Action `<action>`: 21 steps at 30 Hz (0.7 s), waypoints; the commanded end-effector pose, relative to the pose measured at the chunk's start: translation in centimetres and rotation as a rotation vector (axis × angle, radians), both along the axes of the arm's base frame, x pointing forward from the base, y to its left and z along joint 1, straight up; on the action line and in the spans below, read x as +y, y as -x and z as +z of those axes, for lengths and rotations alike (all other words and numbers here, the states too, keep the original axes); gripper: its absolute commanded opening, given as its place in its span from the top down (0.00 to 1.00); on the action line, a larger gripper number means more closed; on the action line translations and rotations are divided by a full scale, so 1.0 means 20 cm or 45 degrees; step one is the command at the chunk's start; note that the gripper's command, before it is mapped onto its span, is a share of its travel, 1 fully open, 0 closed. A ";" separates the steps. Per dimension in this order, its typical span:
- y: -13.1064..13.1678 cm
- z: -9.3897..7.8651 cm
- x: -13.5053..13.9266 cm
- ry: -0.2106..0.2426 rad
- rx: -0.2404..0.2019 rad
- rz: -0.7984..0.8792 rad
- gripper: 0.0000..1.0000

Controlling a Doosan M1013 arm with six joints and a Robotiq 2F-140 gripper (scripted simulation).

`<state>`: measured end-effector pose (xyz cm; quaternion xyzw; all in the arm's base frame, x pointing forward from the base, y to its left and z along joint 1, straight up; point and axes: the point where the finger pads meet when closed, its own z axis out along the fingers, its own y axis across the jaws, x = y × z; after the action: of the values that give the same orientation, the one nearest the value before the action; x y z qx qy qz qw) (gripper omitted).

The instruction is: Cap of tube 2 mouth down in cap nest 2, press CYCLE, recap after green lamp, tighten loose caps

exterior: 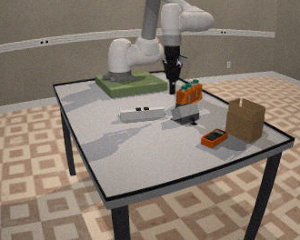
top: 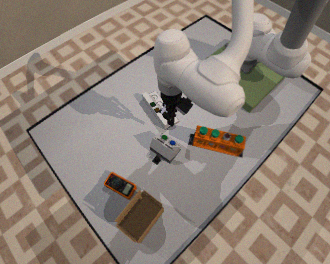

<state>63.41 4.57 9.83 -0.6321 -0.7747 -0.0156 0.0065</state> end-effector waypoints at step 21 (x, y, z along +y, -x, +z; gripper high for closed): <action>-0.20 -0.18 0.28 0.039 0.010 -0.048 0.90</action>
<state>67.28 10.14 6.36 -0.6465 -0.7629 -0.0002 0.0001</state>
